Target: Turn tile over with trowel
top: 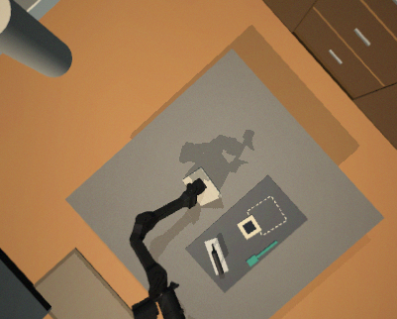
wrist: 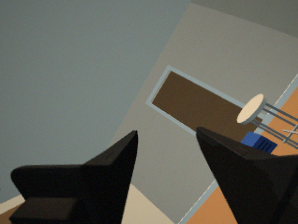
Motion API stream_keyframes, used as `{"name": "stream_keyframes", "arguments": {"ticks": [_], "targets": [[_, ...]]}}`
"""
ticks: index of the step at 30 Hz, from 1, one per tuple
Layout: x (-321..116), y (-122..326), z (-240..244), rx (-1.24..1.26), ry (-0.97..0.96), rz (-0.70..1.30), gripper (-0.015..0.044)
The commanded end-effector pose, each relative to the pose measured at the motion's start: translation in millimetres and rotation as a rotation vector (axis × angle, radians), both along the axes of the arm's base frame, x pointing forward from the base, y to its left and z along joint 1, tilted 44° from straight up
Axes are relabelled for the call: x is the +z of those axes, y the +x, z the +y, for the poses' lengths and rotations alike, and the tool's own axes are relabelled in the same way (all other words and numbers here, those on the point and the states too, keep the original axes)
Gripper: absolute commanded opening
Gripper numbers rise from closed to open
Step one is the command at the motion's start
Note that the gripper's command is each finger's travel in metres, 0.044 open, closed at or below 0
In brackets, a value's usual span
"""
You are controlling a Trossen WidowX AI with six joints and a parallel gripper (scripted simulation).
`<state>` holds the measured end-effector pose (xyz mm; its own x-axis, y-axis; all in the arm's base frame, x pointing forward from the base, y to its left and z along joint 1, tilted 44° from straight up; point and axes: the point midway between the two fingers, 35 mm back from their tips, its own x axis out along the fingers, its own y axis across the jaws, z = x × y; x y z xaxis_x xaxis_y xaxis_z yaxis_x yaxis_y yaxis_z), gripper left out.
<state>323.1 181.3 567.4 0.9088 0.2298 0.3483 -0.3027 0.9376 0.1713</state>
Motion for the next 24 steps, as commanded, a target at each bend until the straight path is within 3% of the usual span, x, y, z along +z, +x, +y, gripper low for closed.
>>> {"name": "stream_keyframes", "arguments": {"ticks": [1,13,24], "targets": [[-22.0,24.8,-6.9,-0.062,-0.035,0.08,0.027],[-112.5,93.7,-42.3,-0.248,-0.147,0.392,0.027],[-200.7,130.8,-89.3,-0.435,-0.257,0.698,0.027]]}}
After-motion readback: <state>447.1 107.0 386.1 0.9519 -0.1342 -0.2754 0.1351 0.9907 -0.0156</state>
